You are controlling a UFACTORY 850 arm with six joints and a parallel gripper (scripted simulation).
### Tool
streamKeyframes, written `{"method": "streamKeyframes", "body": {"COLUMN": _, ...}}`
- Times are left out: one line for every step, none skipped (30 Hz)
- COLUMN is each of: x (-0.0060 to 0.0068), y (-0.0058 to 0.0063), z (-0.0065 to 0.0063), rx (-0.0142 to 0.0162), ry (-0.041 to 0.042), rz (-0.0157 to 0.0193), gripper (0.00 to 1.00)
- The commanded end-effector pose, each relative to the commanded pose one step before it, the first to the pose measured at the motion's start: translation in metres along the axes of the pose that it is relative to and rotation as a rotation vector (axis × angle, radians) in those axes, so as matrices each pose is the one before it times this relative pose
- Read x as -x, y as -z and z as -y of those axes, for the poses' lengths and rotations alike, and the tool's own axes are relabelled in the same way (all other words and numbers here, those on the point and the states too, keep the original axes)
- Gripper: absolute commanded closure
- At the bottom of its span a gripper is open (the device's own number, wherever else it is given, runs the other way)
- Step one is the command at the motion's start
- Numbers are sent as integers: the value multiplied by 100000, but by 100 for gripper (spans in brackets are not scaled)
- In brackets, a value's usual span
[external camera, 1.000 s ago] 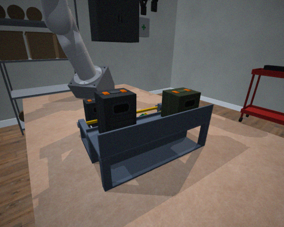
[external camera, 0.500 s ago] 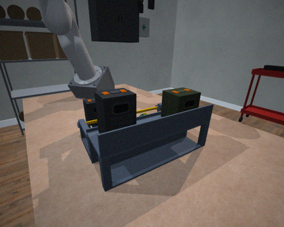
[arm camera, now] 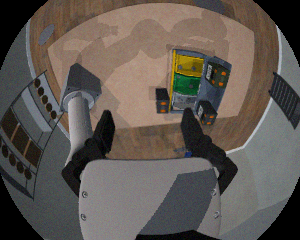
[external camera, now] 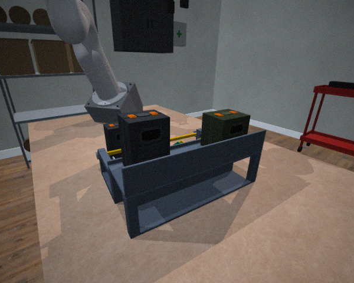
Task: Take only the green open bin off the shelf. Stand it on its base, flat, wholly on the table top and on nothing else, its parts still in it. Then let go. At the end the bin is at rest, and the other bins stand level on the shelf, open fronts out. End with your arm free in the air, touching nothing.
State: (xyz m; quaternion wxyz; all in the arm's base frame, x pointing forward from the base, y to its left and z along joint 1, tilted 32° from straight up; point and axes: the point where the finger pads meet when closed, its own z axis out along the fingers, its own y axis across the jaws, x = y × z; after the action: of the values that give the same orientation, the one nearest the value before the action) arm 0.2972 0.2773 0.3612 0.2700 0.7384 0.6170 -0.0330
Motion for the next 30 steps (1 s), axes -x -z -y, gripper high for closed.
{"method": "streamKeyframes", "body": {"x": 98, "y": 73, "z": -148, "rx": 12, "ry": 7, "rz": -181, "gripper": 0}}
{"method": "streamKeyframes", "body": {"x": 0, "y": 0, "z": 0, "rx": 0, "ry": 0, "rz": 0, "gripper": 0}}
{"method": "streamKeyframes", "body": {"x": 0, "y": 0, "z": 0, "rx": 0, "ry": 0, "rz": 0, "gripper": 0}}
{"method": "streamKeyframes", "body": {"x": 0, "y": 0, "z": 0, "rx": 0, "ry": 0, "rz": 0, "gripper": 0}}
{"method": "streamKeyframes", "body": {"x": 743, "y": -7, "z": -593, "rx": 4, "ry": 15, "rz": 22, "gripper": 0}}
{"method": "streamKeyframes", "body": {"x": 778, "y": 3, "z": -628, "rx": 2, "ry": -4, "rz": -3, "gripper": 0}}
{"method": "streamKeyframes", "body": {"x": 778, "y": 3, "z": -628, "rx": 2, "ry": -4, "rz": -3, "gripper": 0}}
{"method": "streamKeyframes", "body": {"x": 778, "y": 3, "z": -628, "rx": 2, "ry": -4, "rz": -3, "gripper": 0}}
{"method": "streamKeyframes", "body": {"x": 778, "y": 3, "z": -628, "rx": 2, "ry": -4, "rz": -3, "gripper": 0}}
{"method": "streamKeyframes", "body": {"x": 0, "y": 0, "z": 0, "rx": 0, "ry": 0, "rz": 0, "gripper": 0}}
{"method": "streamKeyframes", "body": {"x": 0, "y": 0, "z": 0, "rx": 0, "ry": 0, "rz": 0, "gripper": 0}}
{"method": "streamKeyframes", "body": {"x": 0, "y": 0, "z": 0, "rx": 0, "ry": 0, "rz": 0, "gripper": 0}}
{"method": "streamKeyframes", "body": {"x": 0, "y": 0, "z": 0, "rx": 0, "ry": 0, "rz": 0, "gripper": 0}}
{"method": "streamKeyframes", "body": {"x": 0, "y": 0, "z": 0, "rx": 0, "ry": 0, "rz": 0, "gripper": 0}}
{"method": "streamKeyframes", "body": {"x": 0, "y": 0, "z": 0, "rx": 0, "ry": 0, "rz": 0, "gripper": 0}}
{"method": "streamKeyframes", "body": {"x": 0, "y": 0, "z": 0, "rx": 0, "ry": 0, "rz": 0, "gripper": 0}}
{"method": "streamKeyframes", "body": {"x": 0, "y": 0, "z": 0, "rx": 0, "ry": 0, "rz": 0, "gripper": 0}}
{"method": "streamKeyframes", "body": {"x": 0, "y": 0, "z": 0, "rx": 0, "ry": 0, "rz": 0, "gripper": 0}}
{"method": "streamKeyframes", "body": {"x": 0, "y": 0, "z": 0, "rx": 0, "ry": 0, "rz": 0, "gripper": 0}}
{"method": "streamKeyframes", "body": {"x": 0, "y": 0, "z": 0, "rx": 0, "ry": 0, "rz": 0, "gripper": 0}}
{"method": "streamKeyframes", "body": {"x": 0, "y": 0, "z": 0, "rx": 0, "ry": 0, "rz": 0, "gripper": 0}}
{"method": "streamKeyframes", "body": {"x": 743, "y": -5, "z": -593, "rx": 4, "ry": 15, "rz": 22, "gripper": 0}}
{"method": "streamKeyframes", "body": {"x": 778, "y": 4, "z": -629, "rx": 2, "ry": -4, "rz": -3, "gripper": 0}}
{"method": "streamKeyframes", "body": {"x": 778, "y": 4, "z": -629, "rx": 2, "ry": -4, "rz": -3, "gripper": 0}}
{"method": "streamKeyframes", "body": {"x": 778, "y": 4, "z": -629, "rx": 2, "ry": -4, "rz": -3, "gripper": 0}}
{"method": "streamKeyframes", "body": {"x": 778, "y": 4, "z": -629, "rx": 2, "ry": -4, "rz": -3, "gripper": 0}}
{"method": "streamKeyframes", "body": {"x": 0, "y": 0, "z": 0, "rx": 0, "ry": 0, "rz": 0, "gripper": 0}}
{"method": "streamKeyframes", "body": {"x": 0, "y": 0, "z": 0, "rx": 0, "ry": 0, "rz": 0, "gripper": 0}}
{"method": "streamKeyframes", "body": {"x": 0, "y": 0, "z": 0, "rx": 0, "ry": 0, "rz": 0, "gripper": 0}}
{"method": "streamKeyframes", "body": {"x": 0, "y": 0, "z": 0, "rx": 0, "ry": 0, "rz": 0, "gripper": 0}}
